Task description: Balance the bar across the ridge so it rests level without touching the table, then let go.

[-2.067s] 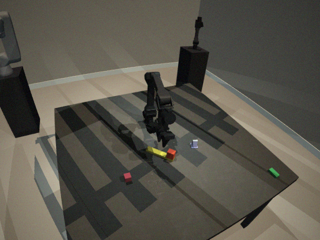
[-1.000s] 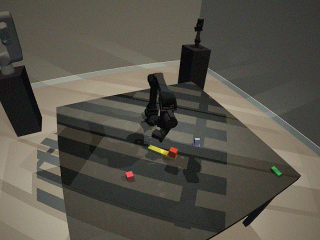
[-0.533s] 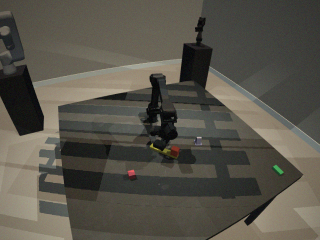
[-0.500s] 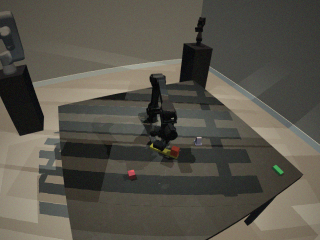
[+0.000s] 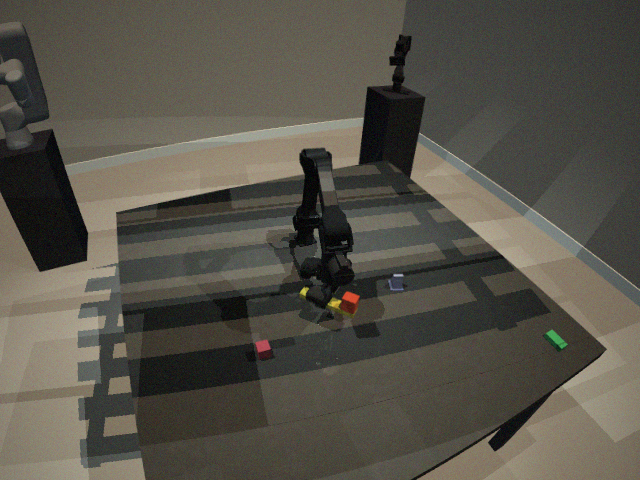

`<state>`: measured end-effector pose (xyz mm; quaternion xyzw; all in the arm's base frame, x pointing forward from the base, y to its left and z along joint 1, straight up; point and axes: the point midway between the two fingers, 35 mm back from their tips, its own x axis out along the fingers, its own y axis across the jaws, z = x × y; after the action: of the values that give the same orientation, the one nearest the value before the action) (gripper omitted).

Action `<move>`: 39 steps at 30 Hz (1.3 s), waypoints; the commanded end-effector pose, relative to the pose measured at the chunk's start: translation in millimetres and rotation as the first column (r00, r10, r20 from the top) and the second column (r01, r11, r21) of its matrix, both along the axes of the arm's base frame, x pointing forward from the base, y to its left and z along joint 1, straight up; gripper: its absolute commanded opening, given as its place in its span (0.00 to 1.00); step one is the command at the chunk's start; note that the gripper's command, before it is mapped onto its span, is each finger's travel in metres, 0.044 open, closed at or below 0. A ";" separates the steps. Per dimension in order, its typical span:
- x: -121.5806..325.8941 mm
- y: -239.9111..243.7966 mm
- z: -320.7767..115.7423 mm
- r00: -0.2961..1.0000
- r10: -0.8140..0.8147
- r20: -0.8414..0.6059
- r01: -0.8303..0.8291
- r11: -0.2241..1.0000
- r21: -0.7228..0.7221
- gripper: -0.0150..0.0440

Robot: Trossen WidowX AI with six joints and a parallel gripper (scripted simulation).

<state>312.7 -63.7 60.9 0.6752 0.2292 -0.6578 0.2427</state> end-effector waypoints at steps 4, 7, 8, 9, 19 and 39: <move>-1.3 0.7 -12.3 1.000 -0.006 -0.005 0.006 1.000 0.005 0.79; -1.3 0.8 -13.4 1.000 -0.006 -0.005 0.006 1.000 0.005 0.79; -1.3 0.8 -13.4 1.000 -0.006 -0.005 0.006 1.000 0.005 0.79; -1.3 0.8 -13.4 1.000 -0.006 -0.005 0.006 1.000 0.005 0.79; -1.3 0.8 -13.4 1.000 -0.006 -0.005 0.006 1.000 0.005 0.79; -0.2 0.1 -4.4 1.000 -0.001 -0.005 0.001 1.000 0.001 0.25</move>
<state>309.8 -63.1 50.0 0.6710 0.2316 -0.6621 0.2401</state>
